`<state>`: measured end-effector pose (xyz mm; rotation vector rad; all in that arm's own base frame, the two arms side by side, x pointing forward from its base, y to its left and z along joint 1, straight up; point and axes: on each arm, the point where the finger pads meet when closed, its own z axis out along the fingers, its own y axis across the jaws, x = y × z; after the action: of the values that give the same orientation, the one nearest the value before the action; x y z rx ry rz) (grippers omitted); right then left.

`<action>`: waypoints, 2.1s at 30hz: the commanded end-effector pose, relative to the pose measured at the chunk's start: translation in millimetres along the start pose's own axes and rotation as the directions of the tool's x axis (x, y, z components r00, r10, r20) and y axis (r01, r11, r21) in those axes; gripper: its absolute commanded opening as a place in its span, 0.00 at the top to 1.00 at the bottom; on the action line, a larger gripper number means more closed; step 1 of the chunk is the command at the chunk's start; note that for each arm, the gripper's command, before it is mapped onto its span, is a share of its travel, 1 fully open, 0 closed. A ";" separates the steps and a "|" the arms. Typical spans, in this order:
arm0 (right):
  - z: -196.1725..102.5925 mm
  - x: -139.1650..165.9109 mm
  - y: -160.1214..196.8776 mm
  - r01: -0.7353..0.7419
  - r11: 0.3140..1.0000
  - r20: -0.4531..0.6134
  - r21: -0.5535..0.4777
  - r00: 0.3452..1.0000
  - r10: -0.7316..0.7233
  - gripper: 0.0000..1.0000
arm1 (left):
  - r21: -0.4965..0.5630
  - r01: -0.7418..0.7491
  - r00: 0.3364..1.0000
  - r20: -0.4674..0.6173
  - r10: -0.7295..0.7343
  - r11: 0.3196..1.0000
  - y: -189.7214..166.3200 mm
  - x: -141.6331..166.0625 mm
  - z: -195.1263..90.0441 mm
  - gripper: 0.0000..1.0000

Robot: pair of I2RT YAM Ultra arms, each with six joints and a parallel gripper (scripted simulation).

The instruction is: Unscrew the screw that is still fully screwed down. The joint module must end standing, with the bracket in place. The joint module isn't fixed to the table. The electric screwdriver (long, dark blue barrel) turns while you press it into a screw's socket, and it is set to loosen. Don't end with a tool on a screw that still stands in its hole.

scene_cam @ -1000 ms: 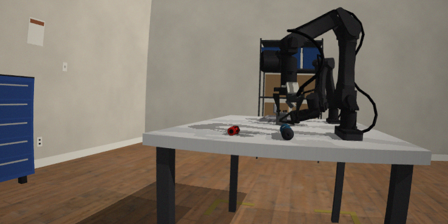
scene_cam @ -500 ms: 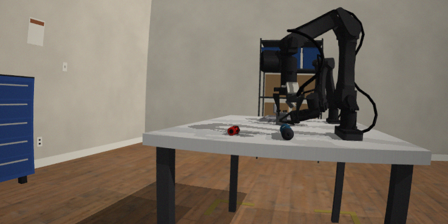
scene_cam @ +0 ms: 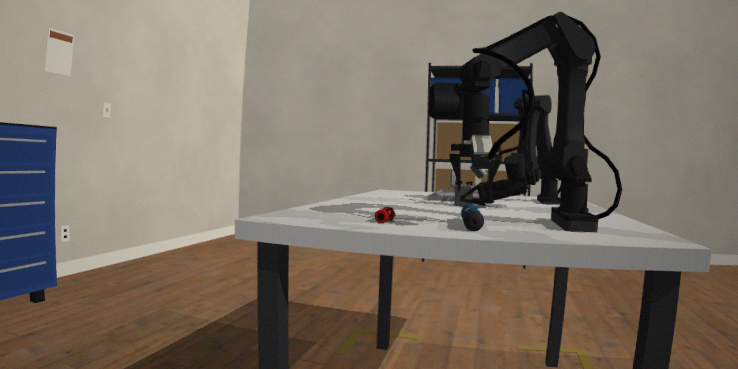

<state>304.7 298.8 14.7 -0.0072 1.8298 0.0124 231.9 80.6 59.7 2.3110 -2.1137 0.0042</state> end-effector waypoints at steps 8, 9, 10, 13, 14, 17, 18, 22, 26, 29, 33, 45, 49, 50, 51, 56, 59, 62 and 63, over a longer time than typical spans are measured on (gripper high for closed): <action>-0.1 -3.1 0.3 -0.006 1.000 0.003 0.000 1.000 0.006 0.14 | 0.012 -0.002 1.000 0.026 0.001 1.000 -5.7 -2.2 -8.0 0.35; -0.1 -3.1 0.3 -0.006 1.000 0.003 0.000 1.000 0.006 0.14 | 0.012 -0.002 1.000 0.026 0.001 1.000 -5.7 -2.2 -8.0 0.35; -0.1 -3.1 0.3 -0.006 1.000 0.003 0.000 1.000 0.006 0.14 | 0.012 -0.002 1.000 0.026 0.001 1.000 -5.7 -2.2 -8.0 0.35; -0.1 -3.1 0.3 -0.006 1.000 0.003 0.000 1.000 0.006 0.14 | 0.012 -0.002 1.000 0.026 0.001 1.000 -5.7 -2.2 -8.0 0.35; -0.1 -3.1 0.3 -0.006 1.000 0.003 0.000 1.000 0.006 0.14 | 0.012 -0.002 1.000 0.026 0.001 1.000 -5.7 -2.2 -8.0 0.35; -1.7 -1.5 -6.6 0.012 1.000 -0.006 0.007 1.000 -0.012 0.14 | 0.012 -0.002 1.000 0.026 0.001 1.000 -5.7 -2.2 -8.0 0.35; -1.9 -1.6 -6.6 0.012 1.000 -0.006 0.007 1.000 -0.012 0.14 | 0.012 -0.002 1.000 0.026 0.001 1.000 -5.7 -2.2 -8.0 0.35; -2.2 -0.2 -7.1 0.014 1.000 -0.007 0.008 1.000 -0.014 0.14 | 0.012 -0.002 1.000 0.026 0.001 1.000 -5.7 -2.2 -8.0 0.35; -2.2 -0.2 -7.1 0.014 1.000 -0.007 0.008 1.000 -0.014 0.14 | 0.012 -0.002 1.000 0.026 0.001 1.000 -5.7 -2.2 -8.0 0.35; -2.2 -0.2 -7.1 0.014 1.000 -0.007 0.008 1.000 -0.014 0.14 | 0.012 -0.002 1.000 0.026 0.001 1.000 -5.7 -2.2 -8.0 0.35; -2.5 -0.6 -7.0 0.013 1.000 -0.007 0.007 1.000 -0.013 0.14 | 0.012 -0.002 1.000 0.026 0.001 1.000 -5.7 -2.2 -8.0 0.35; -0.9 -1.5 -1.3 -0.002 1.000 0.001 0.000 1.000 0.002 0.14 | 0.012 -0.002 1.000 0.026 0.001 1.000 -5.7 -2.2 -8.0 0.35; -0.9 -1.5 -1.3 -0.002 1.000 0.001 0.000 1.000 0.002 0.26 | 0.012 -0.002 1.000 0.026 0.001 1.000 -5.7 -2.2 -8.0 0.35; -0.9 -1.5 -1.3 -0.002 1.000 0.001 0.000 1.000 0.002 0.26 | 0.012 -0.002 1.000 0.026 0.001 1.000 -5.7 -2.2 -8.0 0.35; -0.9 -1.5 -1.3 -0.002 1.000 0.001 0.000 1.000 0.002 0.26 | 0.012 -0.002 1.000 0.026 0.001 1.000 -5.7 -2.2 -8.0 0.35; -0.9 -1.5 -1.3 -0.002 1.000 0.001 0.000 1.000 0.002 0.26 | 0.012 -0.002 1.000 0.026 0.001 1.000 -5.7 -2.2 -8.0 0.35; -0.9 -1.5 -1.3 -0.002 1.000 0.001 0.000 1.000 0.002 0.26 | 0.012 -0.002 1.000 0.026 0.001 1.000 -5.7 -2.2 -8.0 0.35; -0.9 -1.5 -1.3 -0.002 1.000 0.001 0.000 1.000 0.002 0.26 | 0.012 -0.002 1.000 0.026 0.001 1.000 -5.7 -2.2 -8.0 0.35; -0.9 -1.5 -1.3 -0.002 1.000 0.001 0.000 1.000 0.002 0.26 | 0.012 -0.002 1.000 0.026 0.001 1.000 -5.7 -2.2 -8.0 0.35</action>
<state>303.4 296.2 12.4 -0.0150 1.8350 0.0042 231.9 80.6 59.7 2.3110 -2.1137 0.0042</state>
